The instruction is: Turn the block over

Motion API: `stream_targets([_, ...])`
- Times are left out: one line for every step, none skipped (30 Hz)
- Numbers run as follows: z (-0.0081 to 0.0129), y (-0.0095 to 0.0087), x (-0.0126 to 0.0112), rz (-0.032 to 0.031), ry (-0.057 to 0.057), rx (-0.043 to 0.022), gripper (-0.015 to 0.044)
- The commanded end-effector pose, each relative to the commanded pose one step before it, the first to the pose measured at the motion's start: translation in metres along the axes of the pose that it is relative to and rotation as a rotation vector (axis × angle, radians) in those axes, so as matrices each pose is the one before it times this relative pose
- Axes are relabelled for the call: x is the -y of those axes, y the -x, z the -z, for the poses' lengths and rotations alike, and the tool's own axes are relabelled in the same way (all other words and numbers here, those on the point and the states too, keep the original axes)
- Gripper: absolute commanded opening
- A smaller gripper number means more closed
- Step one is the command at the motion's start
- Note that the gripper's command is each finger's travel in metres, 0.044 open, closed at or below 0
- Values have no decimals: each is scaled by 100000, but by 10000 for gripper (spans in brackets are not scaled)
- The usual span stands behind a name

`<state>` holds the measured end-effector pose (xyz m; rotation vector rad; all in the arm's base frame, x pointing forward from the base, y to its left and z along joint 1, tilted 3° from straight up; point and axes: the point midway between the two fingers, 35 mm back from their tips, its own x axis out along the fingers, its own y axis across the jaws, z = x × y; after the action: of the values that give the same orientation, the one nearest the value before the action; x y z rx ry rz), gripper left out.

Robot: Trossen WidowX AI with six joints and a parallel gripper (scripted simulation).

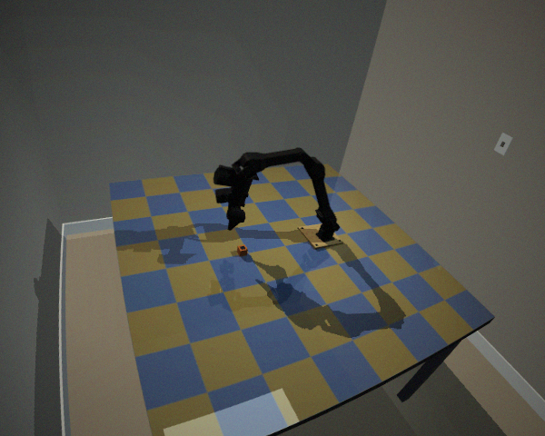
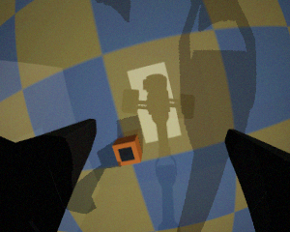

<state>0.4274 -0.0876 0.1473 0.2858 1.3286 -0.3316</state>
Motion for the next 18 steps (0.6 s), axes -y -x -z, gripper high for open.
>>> stream_targets([4983,-1378,-4119,1508,30618,-19734,440])
stream_targets([213,-96,-332,46,1943,-1200,440])
stream_targets([30,-14,-48,6,280,-173,440])
stream_targets([0,0,0,0,0,0,440])
stream_targets([0,0,0,0,0,0,440])
stream_targets([0,0,0,0,0,0,440])
stream_targets([80,-1,70,6,0,-6,440])
stream_targets([241,-4,210,18,0,-19,440])
stream_targets([245,-6,207,18,0,-20,440])
stream_targets([82,-3,68,6,0,-7,440])
stream_targets([0,0,0,0,0,0,440])
stream_targets([-12,-195,0,1,0,1,440])
stream_targets([-27,-584,0,2,0,3,440])
stream_targets([-17,-974,0,3,0,2,440])
stream_targets([19,-973,0,3,0,-1,440])
stream_targets([29,-583,0,2,0,-2,440])
stream_targets([12,-194,0,1,0,-1,440])
stream_targets([0,0,0,0,0,0,440])
